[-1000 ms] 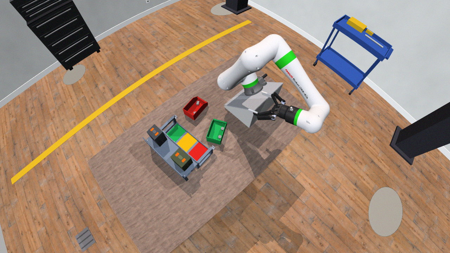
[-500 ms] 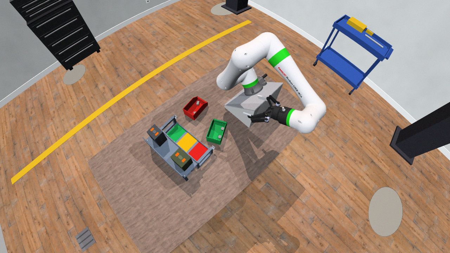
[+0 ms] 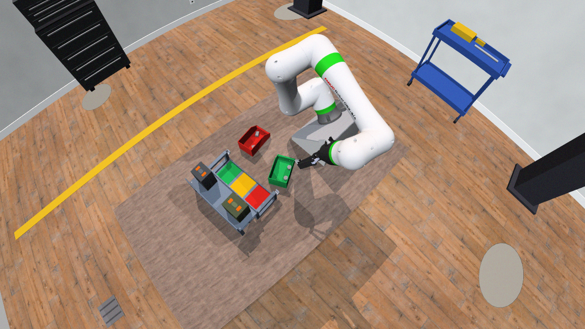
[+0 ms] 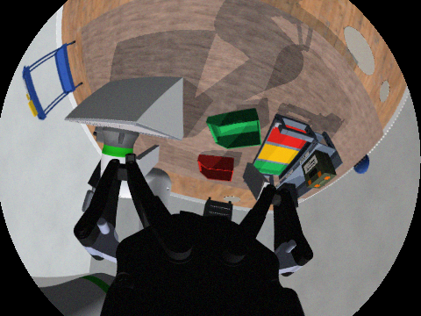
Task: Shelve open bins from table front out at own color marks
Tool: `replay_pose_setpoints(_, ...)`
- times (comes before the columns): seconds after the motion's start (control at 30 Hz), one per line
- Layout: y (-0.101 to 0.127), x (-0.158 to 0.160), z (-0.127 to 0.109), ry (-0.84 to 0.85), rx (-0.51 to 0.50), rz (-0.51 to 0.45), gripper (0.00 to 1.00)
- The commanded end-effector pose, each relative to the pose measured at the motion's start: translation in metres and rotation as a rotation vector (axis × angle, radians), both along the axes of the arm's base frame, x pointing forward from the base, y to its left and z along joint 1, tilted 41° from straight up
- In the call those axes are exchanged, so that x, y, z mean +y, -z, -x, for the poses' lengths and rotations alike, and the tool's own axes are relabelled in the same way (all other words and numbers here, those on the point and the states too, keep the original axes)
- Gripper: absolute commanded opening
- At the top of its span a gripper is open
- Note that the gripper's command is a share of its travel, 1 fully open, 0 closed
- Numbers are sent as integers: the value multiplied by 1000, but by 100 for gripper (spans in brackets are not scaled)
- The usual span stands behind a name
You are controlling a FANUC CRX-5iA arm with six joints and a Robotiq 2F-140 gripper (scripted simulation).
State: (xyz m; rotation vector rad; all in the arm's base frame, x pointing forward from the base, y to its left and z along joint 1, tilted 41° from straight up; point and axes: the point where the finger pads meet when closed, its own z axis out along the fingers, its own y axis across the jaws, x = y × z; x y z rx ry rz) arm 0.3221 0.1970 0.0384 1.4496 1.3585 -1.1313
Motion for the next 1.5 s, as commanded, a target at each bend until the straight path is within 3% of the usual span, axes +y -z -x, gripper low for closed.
replay_pose_setpoints(0.0, 6, -16, -37, 46, -63, -149, 100)
replay_pose_setpoints(0.2, 6, -35, -80, 106, -160, -309, 100)
replay_pose_setpoints(0.27, 6, -35, -80, 106, -160, -309, 100)
replay_pose_setpoints(0.3, 3, -44, -101, 133, -212, -382, 100)
replay_pose_setpoints(0.43, -1, -57, -127, 163, -278, -466, 100)
replay_pose_setpoints(0.77, -27, -96, -196, 235, -477, -669, 100)
replay_pose_setpoints(0.83, -27, -96, -196, 235, -477, -669, 100)
replay_pose_setpoints(0.87, -38, -109, -214, 251, -537, -721, 100)
replay_pose_setpoints(1.27, -93, -169, -278, 293, -781, -890, 100)
replay_pose_setpoints(1.47, -99, -174, -282, 295, -802, -903, 100)
